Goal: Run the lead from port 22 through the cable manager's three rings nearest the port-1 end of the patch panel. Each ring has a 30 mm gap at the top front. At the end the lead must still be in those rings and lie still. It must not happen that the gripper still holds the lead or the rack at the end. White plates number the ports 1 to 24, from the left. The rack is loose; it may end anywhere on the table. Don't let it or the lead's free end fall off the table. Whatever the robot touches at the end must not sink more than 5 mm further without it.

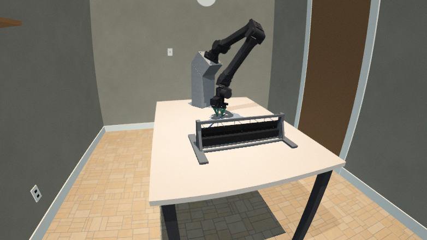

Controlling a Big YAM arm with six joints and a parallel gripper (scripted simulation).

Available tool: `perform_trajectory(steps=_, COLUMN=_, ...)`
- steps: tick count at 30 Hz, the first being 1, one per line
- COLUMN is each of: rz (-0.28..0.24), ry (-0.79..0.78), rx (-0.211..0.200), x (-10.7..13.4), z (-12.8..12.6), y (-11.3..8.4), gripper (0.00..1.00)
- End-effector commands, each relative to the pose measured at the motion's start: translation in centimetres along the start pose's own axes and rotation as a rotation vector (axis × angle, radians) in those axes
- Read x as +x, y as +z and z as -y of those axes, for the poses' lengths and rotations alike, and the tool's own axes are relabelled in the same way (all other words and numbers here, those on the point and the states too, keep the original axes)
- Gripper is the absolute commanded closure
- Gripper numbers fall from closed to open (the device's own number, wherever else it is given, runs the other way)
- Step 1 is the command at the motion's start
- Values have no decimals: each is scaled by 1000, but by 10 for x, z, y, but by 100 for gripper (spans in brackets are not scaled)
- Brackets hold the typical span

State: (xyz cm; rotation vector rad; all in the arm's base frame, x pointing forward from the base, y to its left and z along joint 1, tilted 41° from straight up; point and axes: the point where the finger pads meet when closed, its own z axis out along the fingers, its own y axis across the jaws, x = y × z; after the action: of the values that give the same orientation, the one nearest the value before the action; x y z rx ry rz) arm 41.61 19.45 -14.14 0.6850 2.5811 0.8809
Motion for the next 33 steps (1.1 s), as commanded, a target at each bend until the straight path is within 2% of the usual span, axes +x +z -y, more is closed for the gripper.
perform_trajectory(steps=1, rz=-13, ry=3, rx=13, x=10, z=6, y=3, gripper=68)
perform_trajectory(steps=33, rz=-19, ry=7, rx=23, x=17, z=14, y=0, gripper=68)
